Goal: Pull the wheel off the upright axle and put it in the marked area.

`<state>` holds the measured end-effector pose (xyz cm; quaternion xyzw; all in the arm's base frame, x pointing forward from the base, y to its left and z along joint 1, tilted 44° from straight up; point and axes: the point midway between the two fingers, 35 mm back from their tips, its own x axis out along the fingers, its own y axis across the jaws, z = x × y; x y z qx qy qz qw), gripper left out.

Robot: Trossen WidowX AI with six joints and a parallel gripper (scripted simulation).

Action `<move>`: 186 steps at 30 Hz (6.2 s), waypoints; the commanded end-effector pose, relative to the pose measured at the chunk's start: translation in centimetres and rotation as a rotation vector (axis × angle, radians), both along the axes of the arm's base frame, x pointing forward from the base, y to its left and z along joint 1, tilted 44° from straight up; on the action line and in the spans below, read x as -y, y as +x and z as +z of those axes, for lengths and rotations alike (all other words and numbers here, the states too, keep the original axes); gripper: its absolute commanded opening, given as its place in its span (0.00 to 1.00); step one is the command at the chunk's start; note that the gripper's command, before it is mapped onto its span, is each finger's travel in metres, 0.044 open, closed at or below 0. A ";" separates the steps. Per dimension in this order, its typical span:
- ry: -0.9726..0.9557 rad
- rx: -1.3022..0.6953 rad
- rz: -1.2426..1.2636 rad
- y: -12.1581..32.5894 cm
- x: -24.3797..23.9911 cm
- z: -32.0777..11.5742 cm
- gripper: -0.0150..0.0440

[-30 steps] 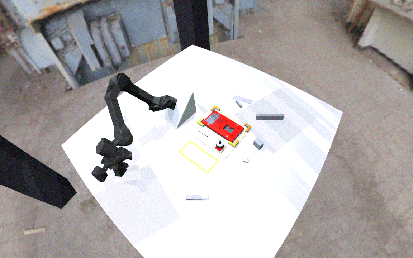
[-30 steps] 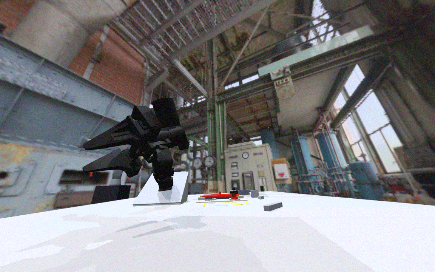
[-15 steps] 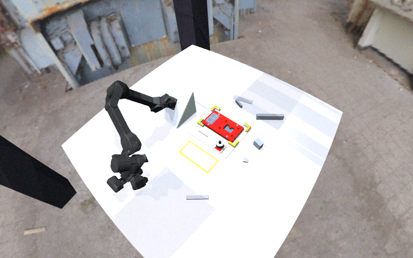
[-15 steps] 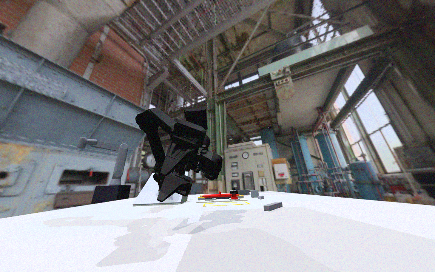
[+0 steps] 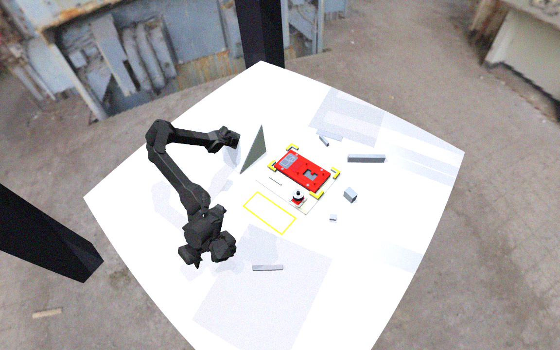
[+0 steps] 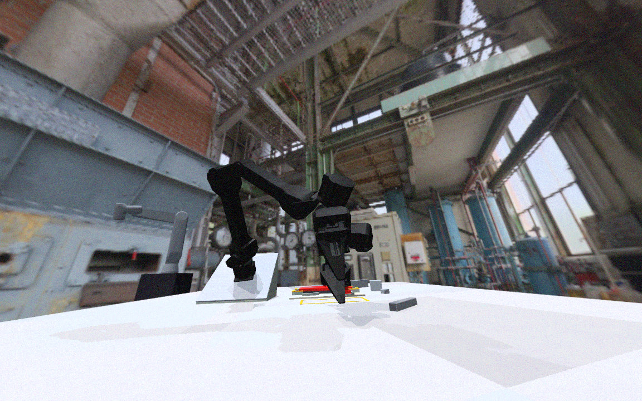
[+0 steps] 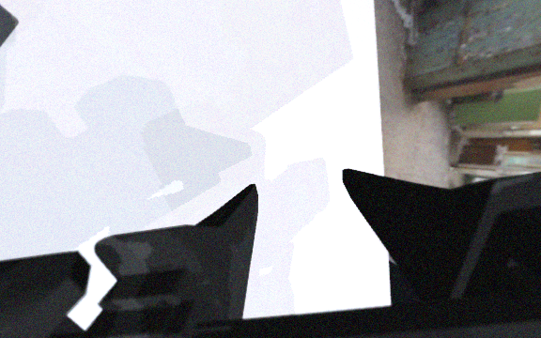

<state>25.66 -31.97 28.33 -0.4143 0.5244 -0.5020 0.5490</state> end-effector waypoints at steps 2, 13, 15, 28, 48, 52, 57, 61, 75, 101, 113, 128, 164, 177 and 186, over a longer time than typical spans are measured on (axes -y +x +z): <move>0.155 0.284 0.078 6.1 -3.6 -4.6 0.76; 0.345 0.574 0.035 10.5 -8.9 -9.6 0.76; 0.377 0.621 0.015 11.1 -10.0 -10.4 0.76; 0.540 0.889 -0.181 13.2 -17.2 -15.5 0.76; 0.515 1.239 -0.607 11.5 -28.3 -21.2 0.76; 0.461 1.313 -0.684 10.6 -30.3 -21.9 0.76; 0.428 1.352 -0.720 10.1 -31.3 -22.2 0.76; 0.428 1.352 -0.720 10.1 -31.3 -22.2 0.76; 0.428 1.353 -0.720 10.5 -30.9 -22.1 0.76; 0.426 1.361 -0.726 10.1 -26.1 -27.0 0.55; 0.426 1.361 -0.726 10.1 -26.2 -26.9 0.25; 0.427 1.360 -0.725 10.1 -26.5 -26.5 0.25; 0.427 1.357 -0.723 10.2 -27.3 -25.7 0.25; 0.427 1.357 -0.722 10.3 -27.6 -25.4 0.25; 0.427 1.356 -0.722 10.3 -27.9 -25.2 0.25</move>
